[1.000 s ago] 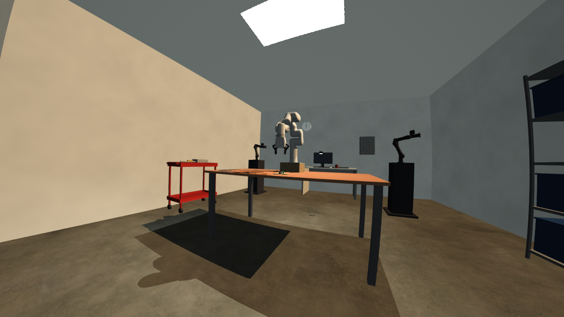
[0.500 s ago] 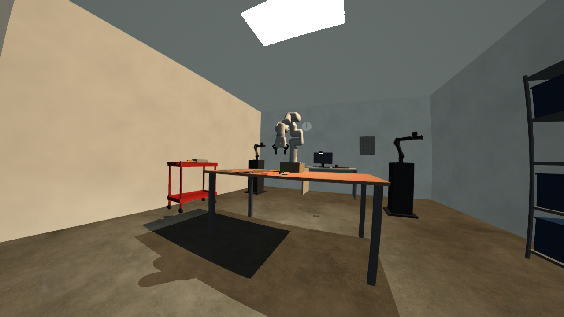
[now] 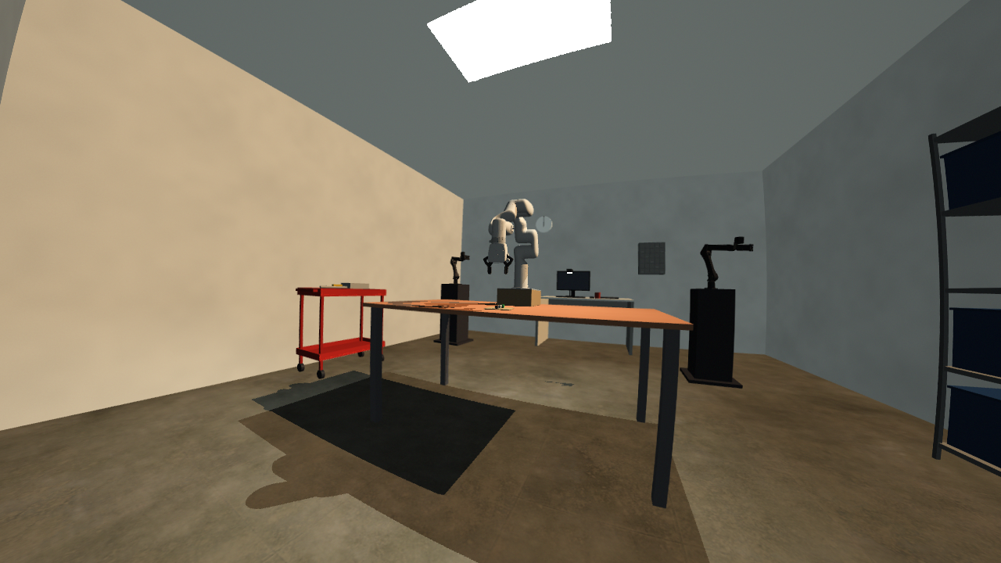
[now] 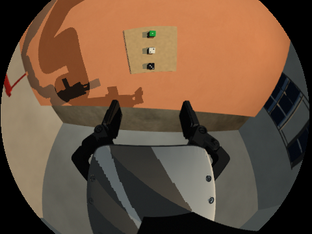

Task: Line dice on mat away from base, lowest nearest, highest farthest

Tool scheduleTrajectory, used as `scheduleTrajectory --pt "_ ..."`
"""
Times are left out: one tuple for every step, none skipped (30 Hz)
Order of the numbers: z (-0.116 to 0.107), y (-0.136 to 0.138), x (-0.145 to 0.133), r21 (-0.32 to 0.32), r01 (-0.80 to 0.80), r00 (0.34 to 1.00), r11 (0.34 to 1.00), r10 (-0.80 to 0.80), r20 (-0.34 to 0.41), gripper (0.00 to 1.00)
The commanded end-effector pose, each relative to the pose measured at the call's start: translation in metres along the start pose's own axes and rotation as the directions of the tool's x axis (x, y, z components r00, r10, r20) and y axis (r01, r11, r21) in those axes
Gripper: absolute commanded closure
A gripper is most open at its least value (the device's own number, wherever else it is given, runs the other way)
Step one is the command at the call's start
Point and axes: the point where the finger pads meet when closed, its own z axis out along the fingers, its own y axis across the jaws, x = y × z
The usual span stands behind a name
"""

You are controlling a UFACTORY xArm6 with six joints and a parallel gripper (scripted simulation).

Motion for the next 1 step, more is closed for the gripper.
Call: scheduleTrajectory --pt "-0.0018 0.0 -0.0015 0.0 0.0 1.0 1.0 0.0 0.005 0.0"
